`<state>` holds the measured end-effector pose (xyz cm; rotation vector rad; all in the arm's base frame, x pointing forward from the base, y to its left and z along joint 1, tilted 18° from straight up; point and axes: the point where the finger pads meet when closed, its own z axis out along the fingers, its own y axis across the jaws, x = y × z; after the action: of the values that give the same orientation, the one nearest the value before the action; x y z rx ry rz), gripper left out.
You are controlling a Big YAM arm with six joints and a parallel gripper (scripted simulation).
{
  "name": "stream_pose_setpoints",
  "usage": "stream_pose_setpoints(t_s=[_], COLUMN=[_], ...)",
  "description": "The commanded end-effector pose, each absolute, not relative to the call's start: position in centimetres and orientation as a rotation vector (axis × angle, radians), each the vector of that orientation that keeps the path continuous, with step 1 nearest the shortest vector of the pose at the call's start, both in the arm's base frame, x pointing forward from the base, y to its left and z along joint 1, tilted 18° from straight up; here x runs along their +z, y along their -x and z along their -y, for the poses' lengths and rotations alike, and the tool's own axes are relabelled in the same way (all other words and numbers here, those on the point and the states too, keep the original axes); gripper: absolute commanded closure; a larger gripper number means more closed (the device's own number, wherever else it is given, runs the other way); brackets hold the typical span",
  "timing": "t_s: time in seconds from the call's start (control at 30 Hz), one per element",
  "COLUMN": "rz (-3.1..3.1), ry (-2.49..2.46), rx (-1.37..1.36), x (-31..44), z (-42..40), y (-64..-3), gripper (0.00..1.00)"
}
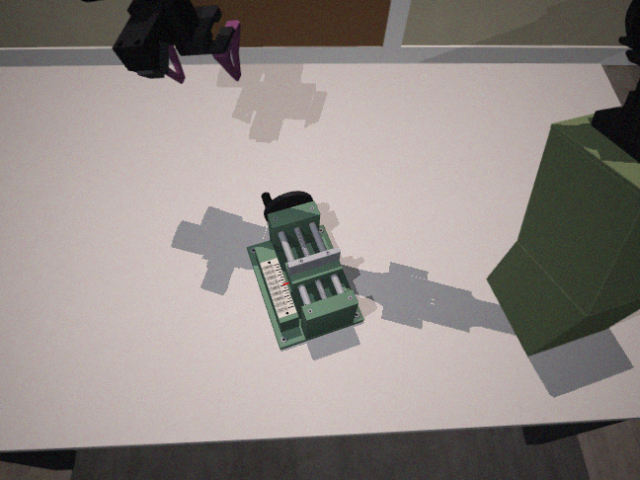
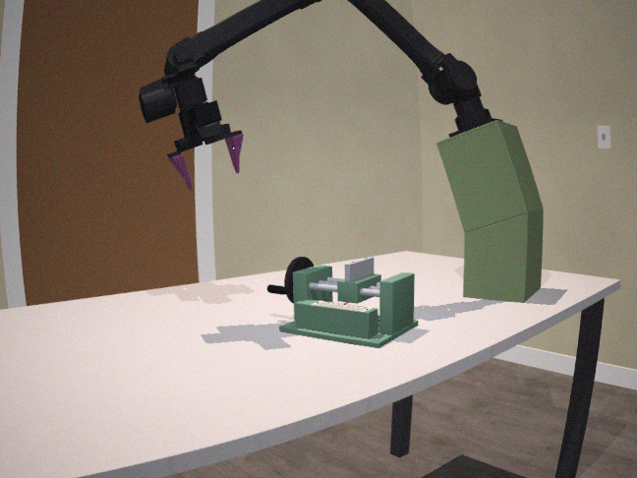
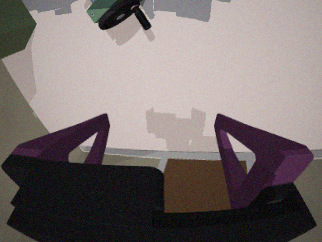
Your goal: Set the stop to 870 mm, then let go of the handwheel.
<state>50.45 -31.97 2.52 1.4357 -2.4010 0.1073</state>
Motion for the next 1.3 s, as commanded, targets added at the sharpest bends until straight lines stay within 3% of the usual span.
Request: stream_pose_setpoints(t_s=[0.0, 1.07, 1.27], rz=[2.419, 2.439, 2.418], ry=[-1.447, -1.455, -1.443], rx=[0.157, 0.207, 0.147], x=[4.4, 11.0, 8.5], z=[32.2, 30.2, 30.6], y=[-51.6, -52.5, -52.0], gripper=[0.00, 0.00, 0.00])
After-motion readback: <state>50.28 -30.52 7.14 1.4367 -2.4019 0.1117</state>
